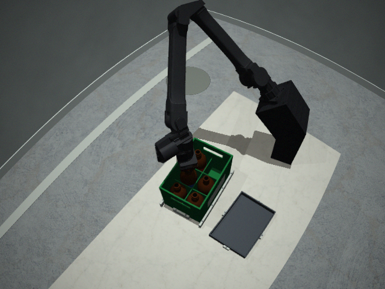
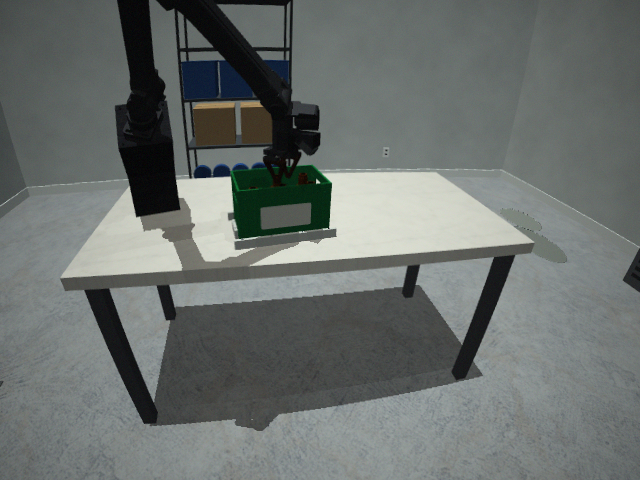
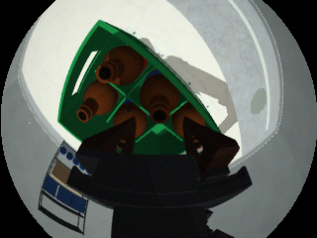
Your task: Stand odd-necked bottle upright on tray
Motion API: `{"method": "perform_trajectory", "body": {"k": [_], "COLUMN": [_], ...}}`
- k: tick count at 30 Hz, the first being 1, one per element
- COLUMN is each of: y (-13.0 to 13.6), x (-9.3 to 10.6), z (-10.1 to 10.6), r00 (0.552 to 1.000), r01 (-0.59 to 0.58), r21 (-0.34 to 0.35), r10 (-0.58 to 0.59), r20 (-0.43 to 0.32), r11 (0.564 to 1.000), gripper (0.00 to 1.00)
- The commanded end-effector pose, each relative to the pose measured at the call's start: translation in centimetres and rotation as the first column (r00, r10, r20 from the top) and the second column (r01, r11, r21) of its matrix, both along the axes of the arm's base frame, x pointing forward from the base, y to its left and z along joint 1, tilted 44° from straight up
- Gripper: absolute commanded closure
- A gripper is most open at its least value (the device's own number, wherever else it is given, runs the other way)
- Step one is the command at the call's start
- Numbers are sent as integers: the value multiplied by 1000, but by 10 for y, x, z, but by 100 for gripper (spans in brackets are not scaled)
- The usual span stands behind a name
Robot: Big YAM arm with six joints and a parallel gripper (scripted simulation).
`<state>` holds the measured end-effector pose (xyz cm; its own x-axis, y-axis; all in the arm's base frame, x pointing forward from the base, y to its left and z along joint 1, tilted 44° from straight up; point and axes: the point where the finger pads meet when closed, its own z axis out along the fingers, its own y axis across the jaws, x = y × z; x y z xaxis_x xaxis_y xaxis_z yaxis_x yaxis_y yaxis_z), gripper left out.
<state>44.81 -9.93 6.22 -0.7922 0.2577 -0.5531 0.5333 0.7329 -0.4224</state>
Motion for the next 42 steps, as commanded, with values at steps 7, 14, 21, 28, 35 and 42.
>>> {"method": "perform_trajectory", "body": {"k": [7, 14, 21, 28, 35, 42], "y": [-12, -15, -21, -23, -24, -26], "x": [3, 4, 6, 7, 13, 12], "z": [-7, -16, -19, -26, -25, -23], "r00": [1000, 1000, 1000, 1000, 1000, 1000], "r01": [0, 0, 0, -2, -6, -2], "r21": [-1, -1, -1, -1, -2, -2], "r10": [0, 0, 0, 2, 6, 2], "r20": [-1, -11, -5, -13, -3, 1], "r11": [1000, 1000, 1000, 1000, 1000, 1000], "gripper": [39, 39, 39, 39, 39, 39]}}
